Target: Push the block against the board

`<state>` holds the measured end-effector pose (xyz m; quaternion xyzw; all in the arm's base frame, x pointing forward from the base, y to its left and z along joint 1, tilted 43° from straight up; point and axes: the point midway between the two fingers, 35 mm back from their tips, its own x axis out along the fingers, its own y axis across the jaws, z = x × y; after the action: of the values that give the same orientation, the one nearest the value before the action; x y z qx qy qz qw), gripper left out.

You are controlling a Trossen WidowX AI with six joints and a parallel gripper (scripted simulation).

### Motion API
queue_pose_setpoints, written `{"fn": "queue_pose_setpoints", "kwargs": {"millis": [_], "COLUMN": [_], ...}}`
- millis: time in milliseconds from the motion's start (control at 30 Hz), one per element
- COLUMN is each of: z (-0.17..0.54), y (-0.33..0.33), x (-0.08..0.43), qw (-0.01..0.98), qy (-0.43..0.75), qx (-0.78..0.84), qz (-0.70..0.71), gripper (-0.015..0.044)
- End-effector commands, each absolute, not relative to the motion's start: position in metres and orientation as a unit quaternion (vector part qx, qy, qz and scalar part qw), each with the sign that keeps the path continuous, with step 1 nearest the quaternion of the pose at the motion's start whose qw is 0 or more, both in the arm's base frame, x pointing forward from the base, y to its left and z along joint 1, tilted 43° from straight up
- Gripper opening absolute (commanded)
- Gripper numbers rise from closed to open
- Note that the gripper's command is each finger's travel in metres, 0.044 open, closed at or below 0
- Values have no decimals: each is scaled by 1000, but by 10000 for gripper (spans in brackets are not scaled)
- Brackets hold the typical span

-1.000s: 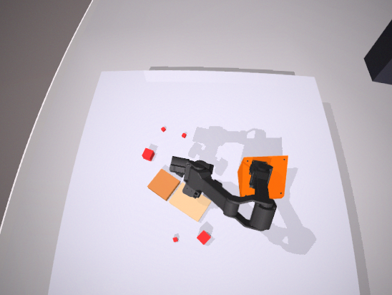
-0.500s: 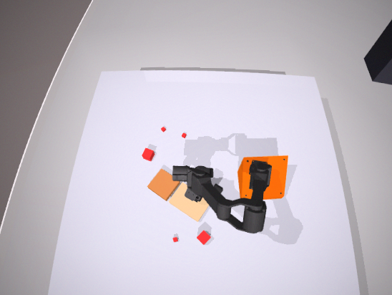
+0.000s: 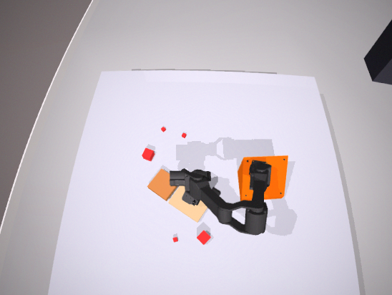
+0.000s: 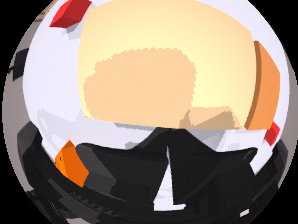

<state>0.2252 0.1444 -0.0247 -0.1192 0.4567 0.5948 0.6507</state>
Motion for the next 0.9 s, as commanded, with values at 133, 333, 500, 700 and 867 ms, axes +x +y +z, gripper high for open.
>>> {"fn": "queue_pose_setpoints", "kwargs": {"millis": [133, 333, 500, 700, 867], "z": [-24, -30, -35, -41, -45], "y": [145, 137, 131, 125, 119], "x": [227, 223, 220, 215, 211], "qw": [652, 652, 652, 652, 652], "qy": [452, 452, 453, 453, 453], "qx": [-119, -120, -120, -120, -120], "qz": [596, 596, 596, 596, 596], "gripper": [0, 0, 0, 0, 0]}}
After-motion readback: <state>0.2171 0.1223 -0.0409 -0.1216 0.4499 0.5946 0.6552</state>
